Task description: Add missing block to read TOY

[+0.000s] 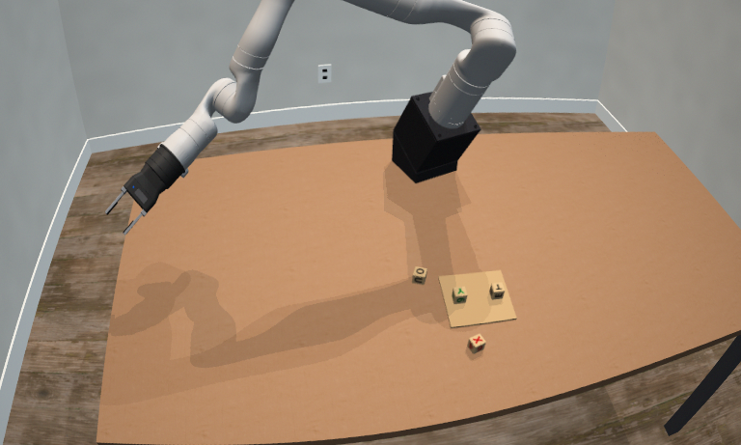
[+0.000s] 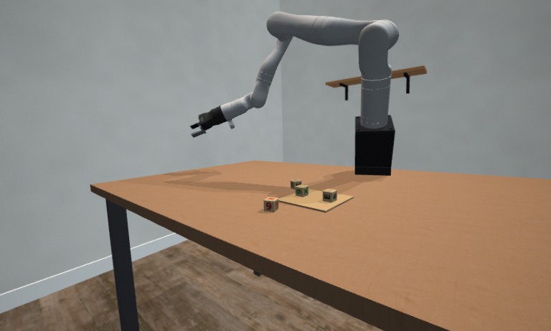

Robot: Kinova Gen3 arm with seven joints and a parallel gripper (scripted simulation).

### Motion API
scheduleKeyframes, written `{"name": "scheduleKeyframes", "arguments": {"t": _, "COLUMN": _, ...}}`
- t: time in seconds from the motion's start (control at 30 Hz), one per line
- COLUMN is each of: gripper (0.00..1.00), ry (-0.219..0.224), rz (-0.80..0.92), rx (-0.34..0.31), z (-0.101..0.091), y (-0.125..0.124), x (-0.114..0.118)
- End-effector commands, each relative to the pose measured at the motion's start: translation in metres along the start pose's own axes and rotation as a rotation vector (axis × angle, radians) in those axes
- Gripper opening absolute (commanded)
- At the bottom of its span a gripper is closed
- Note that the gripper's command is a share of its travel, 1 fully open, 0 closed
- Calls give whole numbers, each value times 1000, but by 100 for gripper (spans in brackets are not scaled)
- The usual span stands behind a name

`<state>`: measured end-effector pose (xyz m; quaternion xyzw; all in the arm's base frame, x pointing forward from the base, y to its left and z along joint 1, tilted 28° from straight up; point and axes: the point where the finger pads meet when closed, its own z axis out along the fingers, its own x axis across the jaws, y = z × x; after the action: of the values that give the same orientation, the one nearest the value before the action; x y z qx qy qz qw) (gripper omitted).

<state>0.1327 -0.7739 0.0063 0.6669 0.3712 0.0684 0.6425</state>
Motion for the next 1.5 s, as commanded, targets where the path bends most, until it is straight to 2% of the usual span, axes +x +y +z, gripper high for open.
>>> {"name": "scheduleKeyframes", "arguments": {"t": 0.0, "gripper": 100, "ry": 61, "rz": -37, "rx": 0, "z": 21, "y": 44, "x": 34}}
{"name": "scheduleKeyframes", "arguments": {"t": 0.1, "gripper": 100, "ry": 102, "rz": -55, "rx": 38, "z": 30, "y": 62, "x": 63}}
{"name": "scheduleKeyframes", "arguments": {"t": 0.17, "gripper": 100, "ry": 102, "rz": -55, "rx": 38, "z": 30, "y": 62, "x": 63}}
{"name": "scheduleKeyframes", "arguments": {"t": 0.27, "gripper": 100, "ry": 160, "rz": -82, "rx": 91, "z": 38, "y": 87, "x": 104}}
{"name": "scheduleKeyframes", "arguments": {"t": 0.33, "gripper": 100, "ry": 180, "rz": -92, "rx": 109, "z": 38, "y": 96, "x": 119}}
{"name": "scheduleKeyframes", "arguments": {"t": 0.5, "gripper": 100, "ry": 244, "rz": -123, "rx": 167, "z": 36, "y": 125, "x": 168}}
{"name": "scheduleKeyframes", "arguments": {"t": 0.67, "gripper": 100, "ry": 306, "rz": -153, "rx": 220, "z": 25, "y": 151, "x": 214}}
{"name": "scheduleKeyframes", "arguments": {"t": 0.73, "gripper": 100, "ry": 306, "rz": -153, "rx": 220, "z": 25, "y": 151, "x": 214}}
{"name": "scheduleKeyframes", "arguments": {"t": 0.8, "gripper": 100, "ry": 350, "rz": -175, "rx": 256, "z": 12, "y": 169, "x": 247}}
{"name": "scheduleKeyframes", "arguments": {"t": 0.93, "gripper": 100, "ry": 393, "rz": -195, "rx": 291, "z": -4, "y": 186, "x": 279}}
{"name": "scheduleKeyframes", "arguments": {"t": 1.17, "gripper": 100, "ry": 481, "rz": -231, "rx": 356, "z": -47, "y": 218, "x": 340}}
{"name": "scheduleKeyframes", "arguments": {"t": 1.23, "gripper": 100, "ry": 507, "rz": -241, "rx": 373, "z": -61, "y": 226, "x": 357}}
{"name": "scheduleKeyframes", "arguments": {"t": 1.3, "gripper": 100, "ry": 507, "rz": -241, "rx": 373, "z": -61, "y": 226, "x": 357}}
{"name": "scheduleKeyframes", "arguments": {"t": 1.37, "gripper": 100, "ry": 552, "rz": -256, "rx": 403, "z": -89, "y": 240, "x": 385}}
{"name": "scheduleKeyframes", "arguments": {"t": 1.47, "gripper": 100, "ry": 590, "rz": -267, "rx": 425, "z": -114, "y": 250, "x": 406}}
